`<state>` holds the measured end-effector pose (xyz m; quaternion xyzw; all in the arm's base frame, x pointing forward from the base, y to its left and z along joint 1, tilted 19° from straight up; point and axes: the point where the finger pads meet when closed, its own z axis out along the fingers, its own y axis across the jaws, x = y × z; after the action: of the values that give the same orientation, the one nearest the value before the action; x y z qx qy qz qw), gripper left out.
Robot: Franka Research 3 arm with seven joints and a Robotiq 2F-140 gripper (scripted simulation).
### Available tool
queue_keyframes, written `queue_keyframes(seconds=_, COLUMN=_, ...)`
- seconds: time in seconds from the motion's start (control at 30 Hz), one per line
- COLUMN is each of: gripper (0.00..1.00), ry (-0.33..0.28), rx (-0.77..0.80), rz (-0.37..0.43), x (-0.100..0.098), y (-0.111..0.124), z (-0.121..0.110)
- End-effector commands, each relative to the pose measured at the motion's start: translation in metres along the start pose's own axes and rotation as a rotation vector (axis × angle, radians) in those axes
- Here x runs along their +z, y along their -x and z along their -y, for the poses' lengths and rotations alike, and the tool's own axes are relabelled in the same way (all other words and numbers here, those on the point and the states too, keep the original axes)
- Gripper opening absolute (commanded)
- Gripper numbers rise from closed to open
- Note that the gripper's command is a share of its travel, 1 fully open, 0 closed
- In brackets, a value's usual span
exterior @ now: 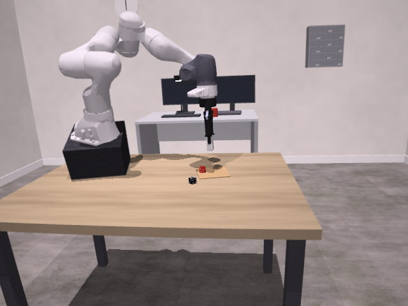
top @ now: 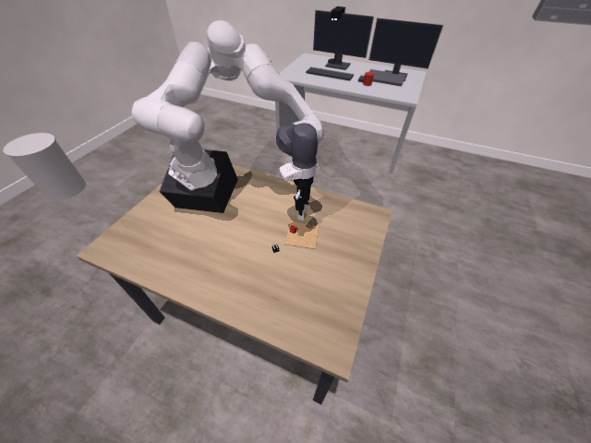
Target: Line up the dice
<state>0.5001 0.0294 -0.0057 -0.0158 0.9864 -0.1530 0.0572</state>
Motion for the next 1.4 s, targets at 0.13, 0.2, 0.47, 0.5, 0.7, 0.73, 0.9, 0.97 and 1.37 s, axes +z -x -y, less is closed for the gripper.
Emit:
queue_keyframes(seconds=0.13, gripper=0.13, ry=-0.001, rx=-0.023, rz=-0.017, x=0.002, y=0.01, z=0.012)
queue_keyframes(seconds=0.2, gripper=0.13, ry=-0.001, rx=-0.023, rz=-0.017, x=0.002, y=0.01, z=0.012)
queue_keyframes(seconds=0.47, gripper=0.13, ry=-0.001, rx=-0.023, rz=-0.017, x=0.003, y=0.01, z=0.012)
queue_keyframes(seconds=0.5, gripper=0.13, ry=-0.001, rx=-0.023, rz=-0.017, x=0.004, y=0.01, z=0.012)
queue_keyframes(seconds=0.7, gripper=0.13, ry=-0.001, rx=-0.023, rz=-0.017, x=0.017, y=0.01, z=0.012)
queue_keyframes(seconds=0.73, gripper=0.13, ry=-0.001, rx=-0.023, rz=-0.017, x=0.02, y=0.01, z=0.012)
queue_keyframes(seconds=0.9, gripper=0.13, ry=-0.001, rx=-0.023, rz=-0.017, x=0.033, y=0.009, z=0.012)
queue_keyframes(seconds=0.97, gripper=0.13, ry=-0.001, rx=-0.023, rz=-0.017, x=0.042, y=0.009, z=0.012)
queue_keyframes(seconds=1.37, gripper=0.13, ry=-0.001, rx=-0.023, rz=-0.017, x=0.09, y=0.009, z=0.012)
